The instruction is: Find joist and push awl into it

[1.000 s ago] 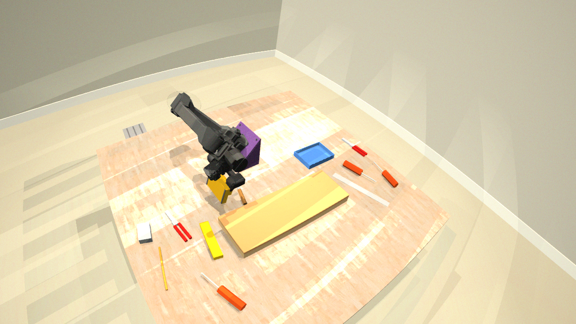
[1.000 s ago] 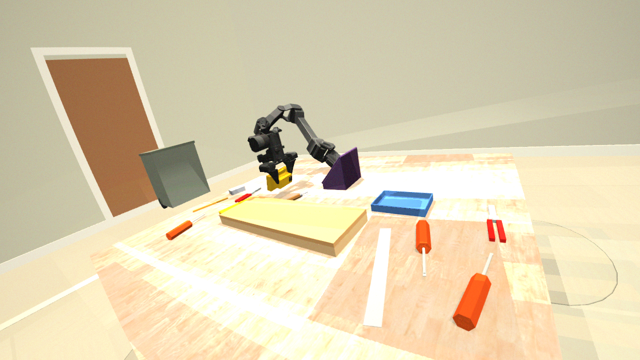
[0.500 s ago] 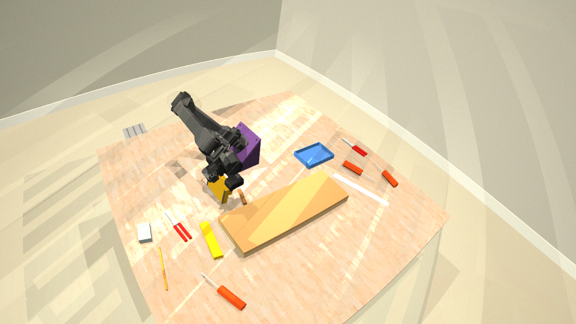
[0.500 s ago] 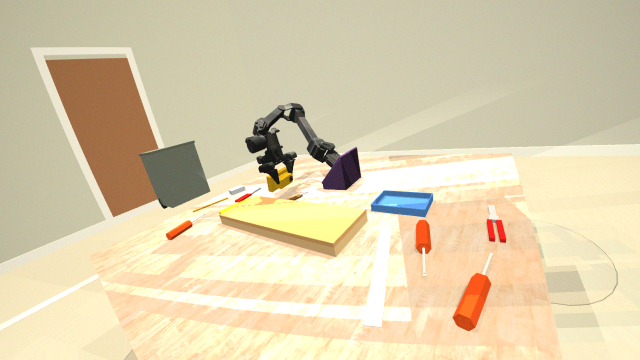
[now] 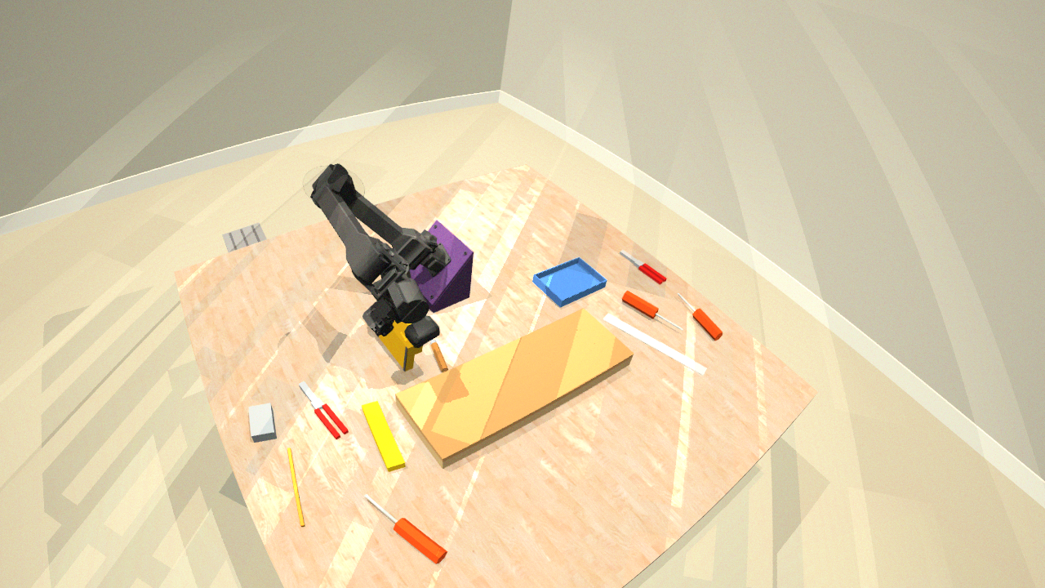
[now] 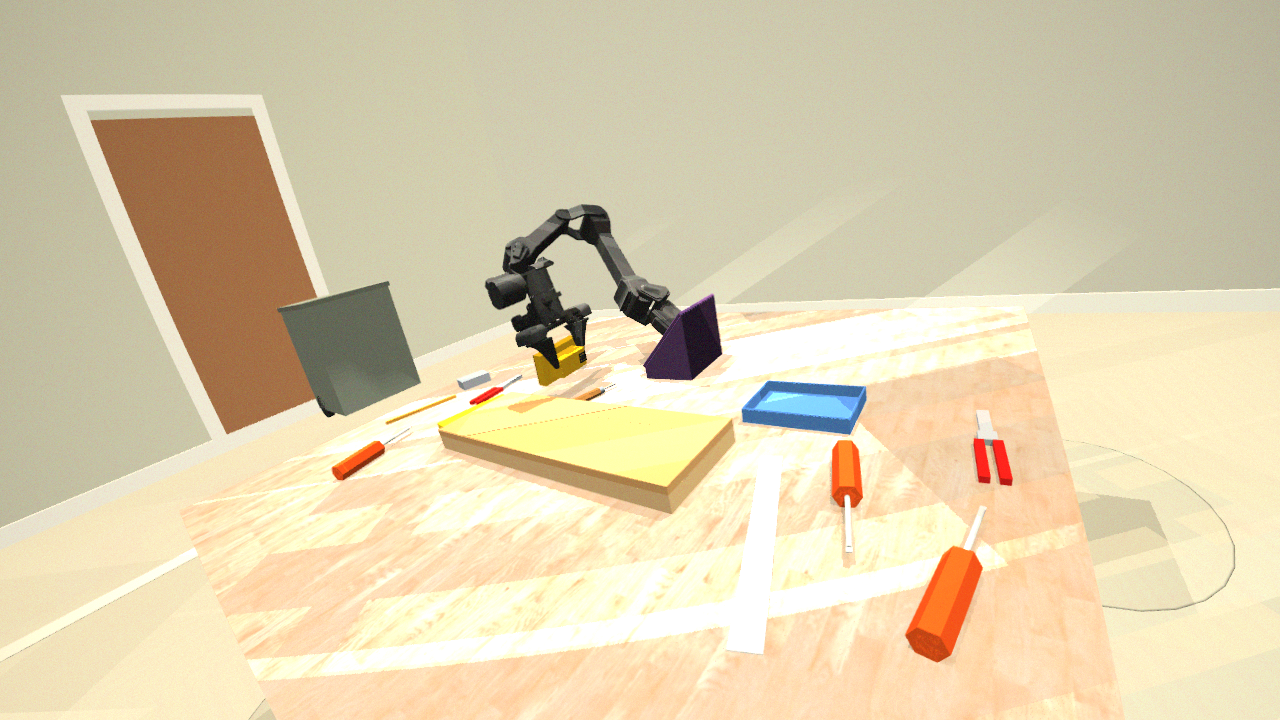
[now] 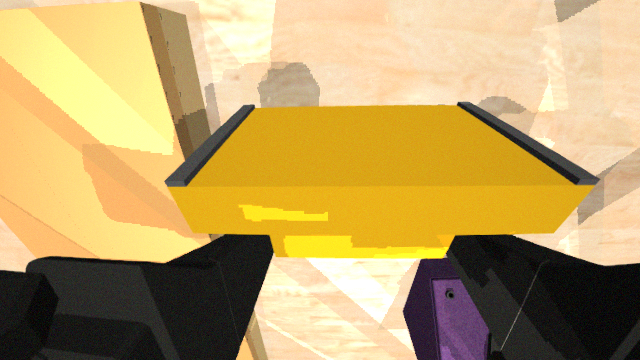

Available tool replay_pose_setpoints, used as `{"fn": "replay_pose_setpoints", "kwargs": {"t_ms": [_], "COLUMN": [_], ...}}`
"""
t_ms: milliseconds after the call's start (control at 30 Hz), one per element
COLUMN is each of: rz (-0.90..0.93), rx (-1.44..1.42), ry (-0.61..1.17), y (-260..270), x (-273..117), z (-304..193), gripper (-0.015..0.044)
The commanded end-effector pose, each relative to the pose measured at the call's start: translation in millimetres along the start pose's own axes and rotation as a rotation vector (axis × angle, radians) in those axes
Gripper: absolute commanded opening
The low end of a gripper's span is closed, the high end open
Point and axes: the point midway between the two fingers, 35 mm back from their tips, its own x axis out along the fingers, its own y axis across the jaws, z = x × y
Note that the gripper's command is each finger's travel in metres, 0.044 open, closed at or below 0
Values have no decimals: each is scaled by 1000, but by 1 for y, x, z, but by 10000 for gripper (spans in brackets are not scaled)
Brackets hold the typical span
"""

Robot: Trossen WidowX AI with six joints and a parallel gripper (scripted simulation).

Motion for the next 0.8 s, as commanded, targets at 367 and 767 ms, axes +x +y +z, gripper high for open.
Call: {"fn": "replay_pose_setpoints", "kwargs": {"t_ms": [367,767], "rz": [21,19], "rx": [1,-1], "ry": [73,144], "y": [3,3], "x": [-4,-3], "z": [5,6], "gripper": [0,0]}}
